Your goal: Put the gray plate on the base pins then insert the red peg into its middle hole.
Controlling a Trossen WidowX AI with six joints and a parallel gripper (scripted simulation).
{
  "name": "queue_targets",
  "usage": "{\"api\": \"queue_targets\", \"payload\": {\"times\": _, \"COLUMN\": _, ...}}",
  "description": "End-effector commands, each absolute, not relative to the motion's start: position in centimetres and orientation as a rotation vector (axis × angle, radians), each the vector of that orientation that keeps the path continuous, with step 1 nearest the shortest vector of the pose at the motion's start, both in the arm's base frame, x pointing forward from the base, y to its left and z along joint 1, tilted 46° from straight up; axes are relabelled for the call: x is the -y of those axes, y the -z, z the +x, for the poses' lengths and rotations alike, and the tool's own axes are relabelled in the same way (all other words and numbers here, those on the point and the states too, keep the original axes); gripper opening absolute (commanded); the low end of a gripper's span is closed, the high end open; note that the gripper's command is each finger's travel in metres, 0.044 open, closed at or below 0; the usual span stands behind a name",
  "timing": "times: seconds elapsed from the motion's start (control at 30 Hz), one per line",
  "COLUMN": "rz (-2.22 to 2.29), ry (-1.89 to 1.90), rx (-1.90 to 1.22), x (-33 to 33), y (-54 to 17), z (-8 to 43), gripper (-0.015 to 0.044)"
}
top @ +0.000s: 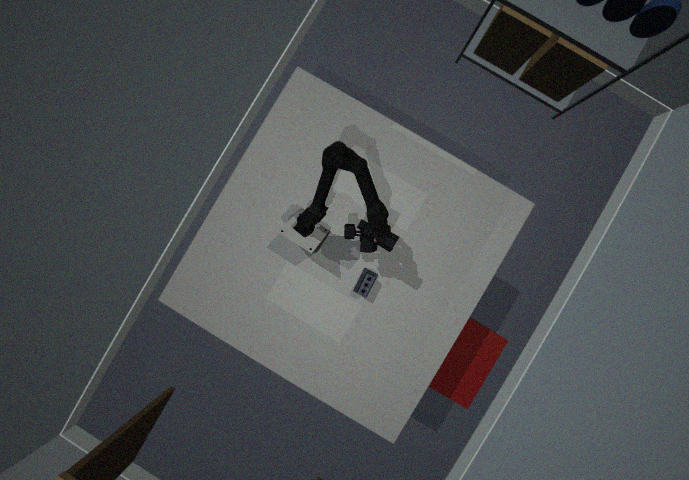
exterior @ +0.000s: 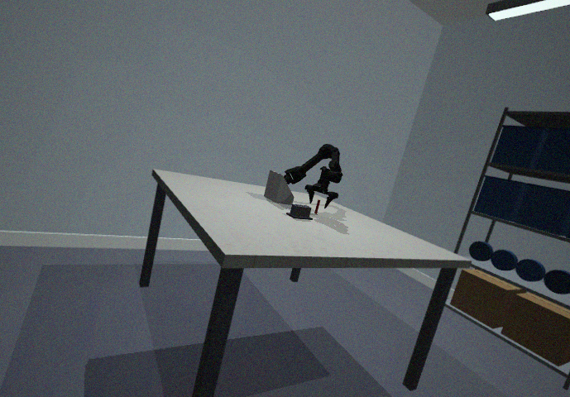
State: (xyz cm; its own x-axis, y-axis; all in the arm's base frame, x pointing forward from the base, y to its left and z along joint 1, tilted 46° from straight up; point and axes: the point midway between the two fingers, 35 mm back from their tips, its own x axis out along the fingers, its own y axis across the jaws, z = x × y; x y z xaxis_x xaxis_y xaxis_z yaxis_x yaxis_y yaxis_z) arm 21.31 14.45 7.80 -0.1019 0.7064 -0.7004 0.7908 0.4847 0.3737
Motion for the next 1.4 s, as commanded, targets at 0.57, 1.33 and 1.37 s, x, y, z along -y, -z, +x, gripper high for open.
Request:
{"api": "queue_targets", "payload": {"times": 0.57, "rz": 1.262, "ry": 0.120, "rx": -1.842, "x": -14.8, "y": -7.6, "z": 21.2, "gripper": 0.0007}}
{"api": "queue_targets", "payload": {"times": 1.33, "rz": 1.254, "ry": 0.132, "rx": -1.835, "x": -12.0, "y": -9.9, "z": 22.2, "gripper": 0.0000}}
{"api": "queue_targets", "payload": {"times": 1.37, "rz": 1.254, "ry": 0.132, "rx": -1.835, "x": -11.8, "y": -10.1, "z": 22.3, "gripper": 0.0000}}
